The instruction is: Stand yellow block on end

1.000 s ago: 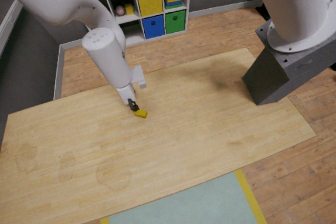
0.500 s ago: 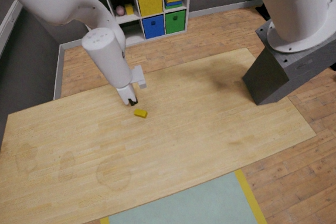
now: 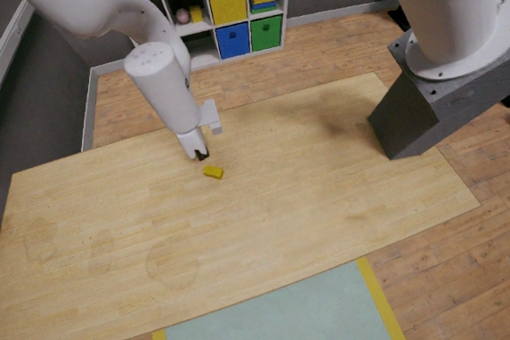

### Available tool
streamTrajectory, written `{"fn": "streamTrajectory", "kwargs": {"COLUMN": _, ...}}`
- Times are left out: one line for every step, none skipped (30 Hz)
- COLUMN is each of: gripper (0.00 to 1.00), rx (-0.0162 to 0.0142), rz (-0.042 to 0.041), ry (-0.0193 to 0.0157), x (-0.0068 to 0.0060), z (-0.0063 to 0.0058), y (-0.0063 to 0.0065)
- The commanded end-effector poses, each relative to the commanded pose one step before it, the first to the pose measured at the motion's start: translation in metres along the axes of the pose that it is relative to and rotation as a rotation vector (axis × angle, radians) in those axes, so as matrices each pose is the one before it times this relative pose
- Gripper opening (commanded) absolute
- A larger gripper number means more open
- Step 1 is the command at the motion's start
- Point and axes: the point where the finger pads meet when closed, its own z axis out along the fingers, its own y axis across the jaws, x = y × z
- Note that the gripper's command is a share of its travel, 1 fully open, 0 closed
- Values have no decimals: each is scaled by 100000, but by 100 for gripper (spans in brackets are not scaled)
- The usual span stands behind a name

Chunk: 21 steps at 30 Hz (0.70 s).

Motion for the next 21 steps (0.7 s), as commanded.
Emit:
{"fn": "streamTrajectory", "kwargs": {"gripper": 0, "rx": 8, "rz": 4, "ry": -98, "x": -52, "z": -27, "y": -5}}
{"fn": "streamTrajectory", "kwargs": {"gripper": 0, "rx": 0, "rz": 0, "ry": 0, "x": 0, "z": 0, "y": 0}}
{"fn": "streamTrajectory", "kwargs": {"gripper": 0, "rx": 0, "rz": 0, "ry": 0, "x": 0, "z": 0, "y": 0}}
{"fn": "streamTrajectory", "kwargs": {"gripper": 0, "rx": 0, "rz": 0, "ry": 0, "x": 0, "z": 0, "y": 0}}
{"fn": "streamTrajectory", "kwargs": {"gripper": 100, "rx": -3, "rz": 31, "ry": 42, "x": -1, "z": 4, "y": -4}}
{"fn": "streamTrajectory", "kwargs": {"gripper": 100, "rx": -19, "rz": 201, "ry": 274, "x": -8, "z": 25, "y": -28}}
{"fn": "streamTrajectory", "kwargs": {"gripper": 100, "rx": -49, "rz": 504, "ry": 686, "x": -21, "z": 61, "y": -70}}
{"fn": "streamTrajectory", "kwargs": {"gripper": 100, "rx": -94, "rz": 904, "ry": 1224, "x": -39, "z": 105, "y": -123}}
{"fn": "streamTrajectory", "kwargs": {"gripper": 100, "rx": -157, "rz": 1368, "ry": 1838, "x": -63, "z": 147, "y": -179}}
{"fn": "streamTrajectory", "kwargs": {"gripper": 100, "rx": -241, "rz": 1866, "ry": 2483, "x": -92, "z": 179, "y": -232}}
{"fn": "streamTrajectory", "kwargs": {"gripper": 100, "rx": -352, "rz": 2371, "ry": 3118, "x": -128, "z": 191, "y": -274}}
{"fn": "streamTrajectory", "kwargs": {"gripper": 100, "rx": -493, "rz": 2855, "ry": 3709, "x": -168, "z": 179, "y": -300}}
{"fn": "streamTrajectory", "kwargs": {"gripper": 100, "rx": -663, "rz": 3291, "ry": 4230, "x": -209, "z": 137, "y": -305}}
{"fn": "streamTrajectory", "kwargs": {"gripper": 100, "rx": -858, "rz": 3654, "ry": 4660, "x": -248, "z": 66, "y": -288}}
{"fn": "streamTrajectory", "kwargs": {"gripper": 100, "rx": -1068, "rz": 3921, "ry": 4983, "x": -279, "z": -30, "y": -250}}
{"fn": "streamTrajectory", "kwargs": {"gripper": 100, "rx": -1099, "rz": 3351, "ry": 4223, "x": -296, "z": -144, "y": -194}}
{"fn": "streamTrajectory", "kwargs": {"gripper": 100, "rx": -883, "rz": 2105, "ry": 2545, "x": -298, "z": -263, "y": -128}}
{"fn": "streamTrajectory", "kwargs": {"gripper": 100, "rx": -979, "rz": 2301, "ry": 2781, "x": -290, "z": -372, "y": -64}}
{"fn": "streamTrajectory", "kwargs": {"gripper": 100, "rx": 0, "rz": 0, "ry": 0, "x": 0, "z": 0, "y": 0}}
{"fn": "streamTrajectory", "kwargs": {"gripper": 100, "rx": 0, "rz": 0, "ry": 0, "x": 0, "z": 0, "y": 0}}
{"fn": "streamTrajectory", "kwargs": {"gripper": 100, "rx": -2516, "rz": 6731, "ry": 8854, "x": -271, "z": -469, "y": -2}}
